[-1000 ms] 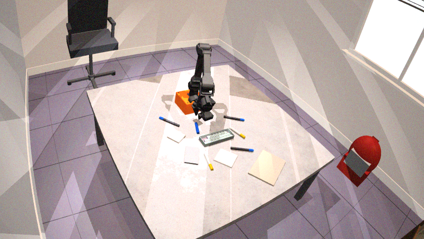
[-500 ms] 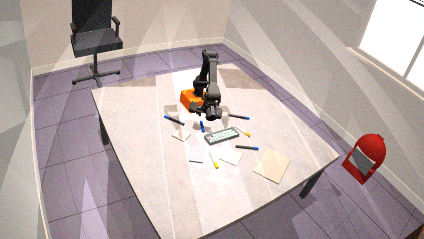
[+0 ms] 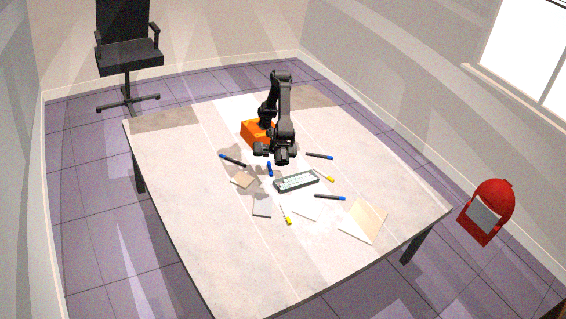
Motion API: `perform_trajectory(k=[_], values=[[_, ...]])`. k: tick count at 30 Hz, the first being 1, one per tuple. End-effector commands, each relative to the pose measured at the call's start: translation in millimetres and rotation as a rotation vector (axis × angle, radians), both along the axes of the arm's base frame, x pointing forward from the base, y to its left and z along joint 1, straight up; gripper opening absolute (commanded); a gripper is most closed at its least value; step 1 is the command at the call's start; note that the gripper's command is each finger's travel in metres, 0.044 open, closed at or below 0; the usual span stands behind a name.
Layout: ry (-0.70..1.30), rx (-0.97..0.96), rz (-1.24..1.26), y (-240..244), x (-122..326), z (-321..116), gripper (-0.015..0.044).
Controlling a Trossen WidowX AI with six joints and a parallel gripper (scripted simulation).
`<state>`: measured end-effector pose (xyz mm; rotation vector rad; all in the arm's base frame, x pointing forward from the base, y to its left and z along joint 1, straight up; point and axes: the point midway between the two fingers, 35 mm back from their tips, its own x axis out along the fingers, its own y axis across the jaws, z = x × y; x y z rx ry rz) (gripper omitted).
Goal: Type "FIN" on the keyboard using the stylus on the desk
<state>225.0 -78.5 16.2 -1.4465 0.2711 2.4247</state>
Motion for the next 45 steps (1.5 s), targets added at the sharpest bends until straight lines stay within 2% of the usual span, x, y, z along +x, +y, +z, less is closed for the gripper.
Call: perform_trajectory(k=[1,45], values=[[0.001,0.008,0.004,1,1,-4,0.0150],[0.002,0.008,0.004,1,0,-37,0.0150]])
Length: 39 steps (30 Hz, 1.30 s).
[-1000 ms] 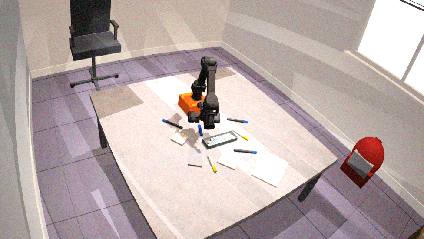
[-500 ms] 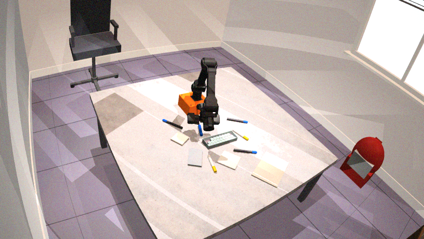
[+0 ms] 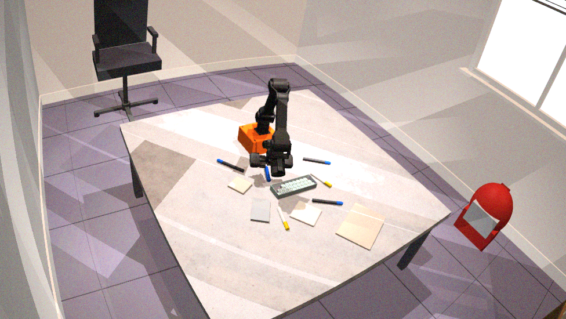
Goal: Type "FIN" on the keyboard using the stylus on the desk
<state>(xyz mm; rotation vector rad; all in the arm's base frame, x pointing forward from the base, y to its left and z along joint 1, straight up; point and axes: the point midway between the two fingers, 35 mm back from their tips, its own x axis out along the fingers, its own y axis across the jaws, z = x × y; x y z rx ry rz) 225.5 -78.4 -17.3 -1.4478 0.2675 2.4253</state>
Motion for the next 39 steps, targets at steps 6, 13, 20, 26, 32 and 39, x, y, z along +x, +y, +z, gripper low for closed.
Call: perform_trajectory(k=[6,13,20,26,32,39], values=[[0.003,0.007,0.002,1,0,-8,0.0150],[0.003,0.007,0.002,1,0,-13,0.0150],[0.003,0.007,0.002,1,0,-19,0.0150],[0.003,0.007,0.002,1,0,-23,0.0150],[0.003,0.007,0.002,1,0,-25,0.0150],[0.002,0.001,0.001,0,0,-24,0.0012]])
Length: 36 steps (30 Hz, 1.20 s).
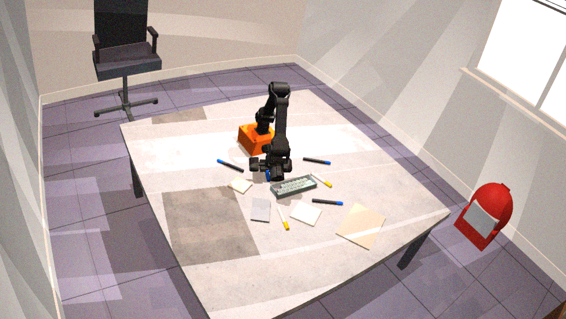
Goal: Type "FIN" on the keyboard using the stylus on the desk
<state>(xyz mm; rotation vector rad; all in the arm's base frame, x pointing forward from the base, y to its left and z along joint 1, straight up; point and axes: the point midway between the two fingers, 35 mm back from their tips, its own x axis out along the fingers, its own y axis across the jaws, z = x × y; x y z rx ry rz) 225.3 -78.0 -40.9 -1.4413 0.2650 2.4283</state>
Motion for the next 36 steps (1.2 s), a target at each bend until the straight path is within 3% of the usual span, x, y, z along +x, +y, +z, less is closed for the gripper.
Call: perform_trajectory(k=[1,9,19,25,36], values=[[-0.002,-0.002,0.001,0,0,0,0.0005],[-0.002,-0.002,0.001,0,0,1,0.0000],[-0.001,0.000,0.000,0,-1,49,0.0000],[-0.004,-0.003,-0.006,0,0,47,0.0000],[0.037,-0.091,-0.355,12,10,47,0.0000]])
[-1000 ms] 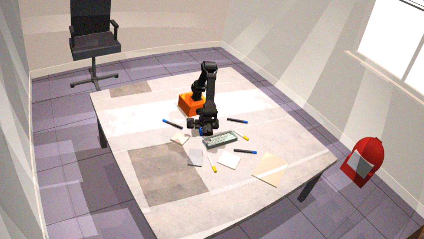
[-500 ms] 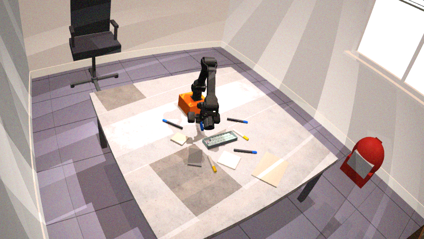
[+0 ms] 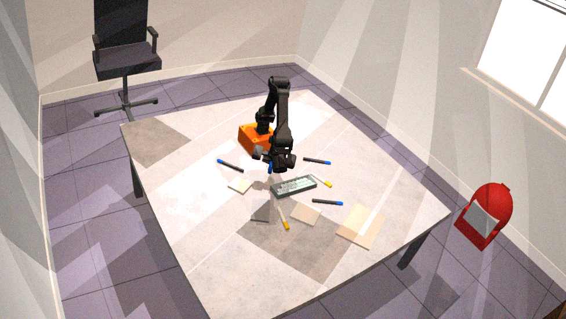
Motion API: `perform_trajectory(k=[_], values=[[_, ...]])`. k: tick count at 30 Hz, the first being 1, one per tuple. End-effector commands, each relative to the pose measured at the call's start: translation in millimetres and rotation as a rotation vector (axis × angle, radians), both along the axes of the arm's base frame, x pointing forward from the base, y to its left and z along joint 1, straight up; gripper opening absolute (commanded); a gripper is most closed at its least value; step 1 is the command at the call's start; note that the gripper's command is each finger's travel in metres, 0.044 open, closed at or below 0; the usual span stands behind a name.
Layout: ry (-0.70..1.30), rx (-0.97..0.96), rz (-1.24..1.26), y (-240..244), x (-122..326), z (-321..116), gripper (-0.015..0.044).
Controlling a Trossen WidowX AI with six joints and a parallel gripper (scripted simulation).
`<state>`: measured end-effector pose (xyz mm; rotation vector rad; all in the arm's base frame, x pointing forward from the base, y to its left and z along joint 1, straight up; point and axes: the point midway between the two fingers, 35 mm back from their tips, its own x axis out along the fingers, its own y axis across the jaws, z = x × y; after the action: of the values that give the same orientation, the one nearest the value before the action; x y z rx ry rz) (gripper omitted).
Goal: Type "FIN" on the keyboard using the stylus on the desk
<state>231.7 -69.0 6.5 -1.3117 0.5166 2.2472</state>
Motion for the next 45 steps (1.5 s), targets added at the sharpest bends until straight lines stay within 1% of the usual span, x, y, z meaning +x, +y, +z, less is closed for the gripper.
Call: perform_trajectory(k=[1,23,45], values=[[0.015,-0.028,-0.127,5,5,0,0.0000],[0.200,-0.178,-0.858,30,26,4,0.0000],[0.526,-0.319,-1.538,55,48,12,0.0000]])
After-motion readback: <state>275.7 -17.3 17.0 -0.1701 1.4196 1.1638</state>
